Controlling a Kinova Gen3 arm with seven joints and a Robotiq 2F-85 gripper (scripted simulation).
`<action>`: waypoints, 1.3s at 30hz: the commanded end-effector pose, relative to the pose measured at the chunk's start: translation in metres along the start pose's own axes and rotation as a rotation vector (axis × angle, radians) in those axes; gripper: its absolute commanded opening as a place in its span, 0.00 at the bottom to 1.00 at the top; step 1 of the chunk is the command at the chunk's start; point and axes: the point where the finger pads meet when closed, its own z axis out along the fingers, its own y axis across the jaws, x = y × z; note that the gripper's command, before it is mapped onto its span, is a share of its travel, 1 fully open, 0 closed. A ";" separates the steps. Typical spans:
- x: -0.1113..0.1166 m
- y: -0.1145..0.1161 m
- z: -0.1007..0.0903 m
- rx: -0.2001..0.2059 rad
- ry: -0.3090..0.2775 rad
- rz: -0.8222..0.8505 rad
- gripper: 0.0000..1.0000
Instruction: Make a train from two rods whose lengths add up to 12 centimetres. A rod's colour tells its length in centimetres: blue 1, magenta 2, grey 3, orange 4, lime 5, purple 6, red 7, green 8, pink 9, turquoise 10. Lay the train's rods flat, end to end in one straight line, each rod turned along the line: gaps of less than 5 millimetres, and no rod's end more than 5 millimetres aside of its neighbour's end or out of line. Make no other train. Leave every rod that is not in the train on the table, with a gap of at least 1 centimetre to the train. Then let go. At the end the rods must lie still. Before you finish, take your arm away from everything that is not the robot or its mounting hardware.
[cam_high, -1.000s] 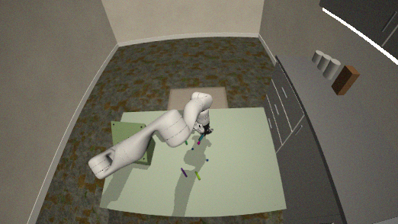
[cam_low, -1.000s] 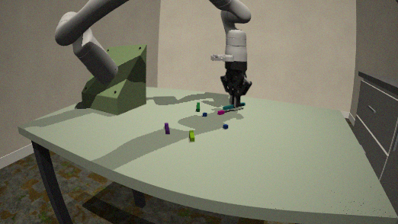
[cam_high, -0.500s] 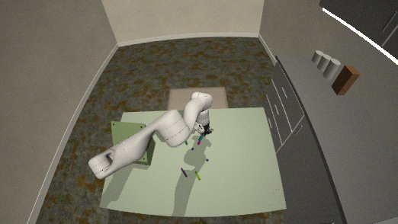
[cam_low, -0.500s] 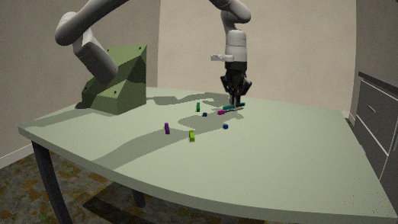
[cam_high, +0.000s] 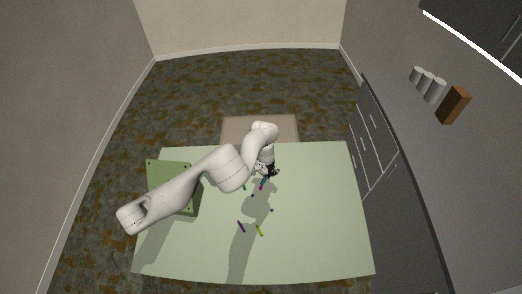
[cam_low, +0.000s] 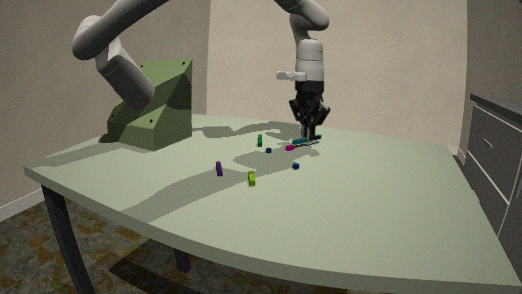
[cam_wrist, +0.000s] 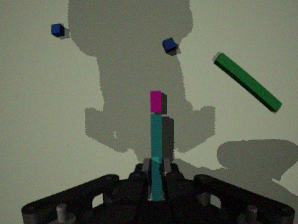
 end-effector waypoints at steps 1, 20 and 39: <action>-0.002 0.000 0.001 0.002 -0.005 0.009 0.05; -0.002 0.000 0.011 0.001 -0.004 0.008 0.05; -0.002 0.000 0.011 0.001 -0.004 0.008 0.05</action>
